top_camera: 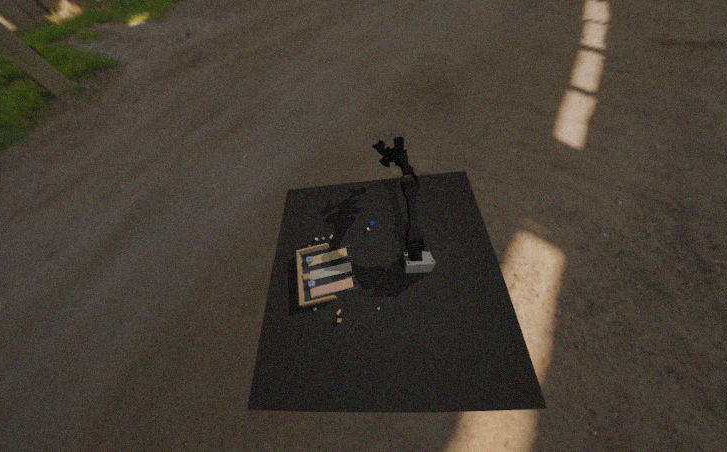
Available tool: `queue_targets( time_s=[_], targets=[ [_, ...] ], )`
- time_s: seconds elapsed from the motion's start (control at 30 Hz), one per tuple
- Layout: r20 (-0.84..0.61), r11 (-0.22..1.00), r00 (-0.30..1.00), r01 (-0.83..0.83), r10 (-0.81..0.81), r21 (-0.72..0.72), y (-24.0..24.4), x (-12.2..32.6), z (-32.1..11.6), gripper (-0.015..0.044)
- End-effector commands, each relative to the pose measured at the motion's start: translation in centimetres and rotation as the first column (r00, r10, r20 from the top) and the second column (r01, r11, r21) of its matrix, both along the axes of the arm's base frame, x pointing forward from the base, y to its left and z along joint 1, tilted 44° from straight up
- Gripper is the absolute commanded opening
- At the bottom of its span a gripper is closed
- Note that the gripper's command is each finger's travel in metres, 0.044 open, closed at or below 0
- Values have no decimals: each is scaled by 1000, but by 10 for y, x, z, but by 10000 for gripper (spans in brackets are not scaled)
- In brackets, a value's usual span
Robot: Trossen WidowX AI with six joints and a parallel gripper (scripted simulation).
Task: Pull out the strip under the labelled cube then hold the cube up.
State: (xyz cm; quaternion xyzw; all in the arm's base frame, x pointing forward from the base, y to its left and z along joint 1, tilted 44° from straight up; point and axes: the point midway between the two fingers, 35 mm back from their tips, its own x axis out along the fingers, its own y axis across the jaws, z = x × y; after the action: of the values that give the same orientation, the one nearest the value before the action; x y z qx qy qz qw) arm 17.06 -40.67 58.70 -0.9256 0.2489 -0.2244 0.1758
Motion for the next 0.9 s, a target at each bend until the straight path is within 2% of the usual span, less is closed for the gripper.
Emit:
queue_targets(
  time_s=[0.0,0.17,0.33,0.47,0.63,0.87],
  targets=[
    [5,1000,1000,-4,4,9,0,2,-1,400],
    [137,963,986,-123,92,240,5,63,-34,400],
    [265,841,954,-254,137,478,26,128,-76,400],
    [310,765,940,-301,139,570,38,152,-95,400],
    [383,567,917,-375,112,733,78,208,-143,400],
    [411,304,911,-403,40,863,152,267,-212,400]
  ],
)
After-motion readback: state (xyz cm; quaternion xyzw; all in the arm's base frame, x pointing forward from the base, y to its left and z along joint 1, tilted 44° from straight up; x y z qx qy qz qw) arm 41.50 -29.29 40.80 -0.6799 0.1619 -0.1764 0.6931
